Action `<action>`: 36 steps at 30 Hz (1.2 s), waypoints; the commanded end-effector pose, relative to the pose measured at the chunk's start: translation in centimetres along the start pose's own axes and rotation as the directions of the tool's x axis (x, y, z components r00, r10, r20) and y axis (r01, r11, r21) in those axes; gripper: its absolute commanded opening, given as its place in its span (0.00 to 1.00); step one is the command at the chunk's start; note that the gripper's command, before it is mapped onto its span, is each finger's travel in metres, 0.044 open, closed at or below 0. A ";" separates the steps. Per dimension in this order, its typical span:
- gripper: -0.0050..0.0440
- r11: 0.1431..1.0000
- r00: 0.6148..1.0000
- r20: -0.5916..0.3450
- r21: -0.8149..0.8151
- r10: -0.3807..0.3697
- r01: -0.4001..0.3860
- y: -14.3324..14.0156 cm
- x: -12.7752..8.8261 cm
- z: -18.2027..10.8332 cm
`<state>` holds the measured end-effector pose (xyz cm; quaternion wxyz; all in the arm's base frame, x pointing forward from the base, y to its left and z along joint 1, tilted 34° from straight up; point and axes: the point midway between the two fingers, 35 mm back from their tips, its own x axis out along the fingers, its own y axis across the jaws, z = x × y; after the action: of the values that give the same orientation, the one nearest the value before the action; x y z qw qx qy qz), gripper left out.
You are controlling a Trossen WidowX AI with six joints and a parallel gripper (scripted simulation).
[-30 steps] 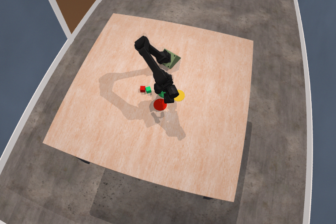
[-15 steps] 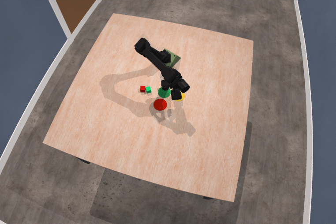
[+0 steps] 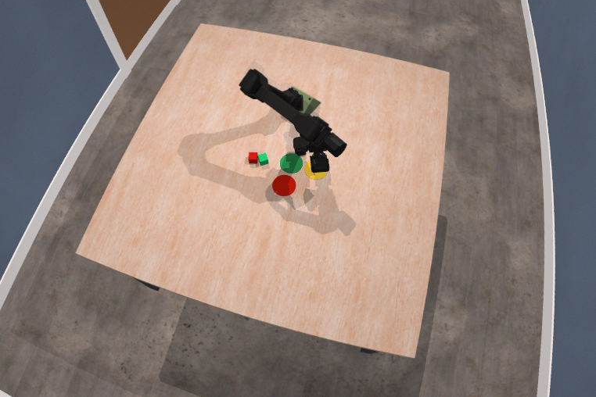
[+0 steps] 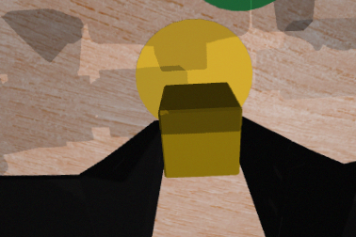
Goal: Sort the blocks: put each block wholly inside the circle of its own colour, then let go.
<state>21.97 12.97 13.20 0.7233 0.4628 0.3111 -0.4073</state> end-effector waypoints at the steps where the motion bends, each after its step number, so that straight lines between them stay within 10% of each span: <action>1: 0.32 1.000 1.000 0.004 -0.005 -0.003 0.003 -0.1 0.6 0.0; 36: 0.32 1.000 1.000 0.000 -0.001 0.000 0.000 0.0 4.5 0.0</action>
<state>23.93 11.69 9.74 0.7234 0.4631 0.3100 -0.4077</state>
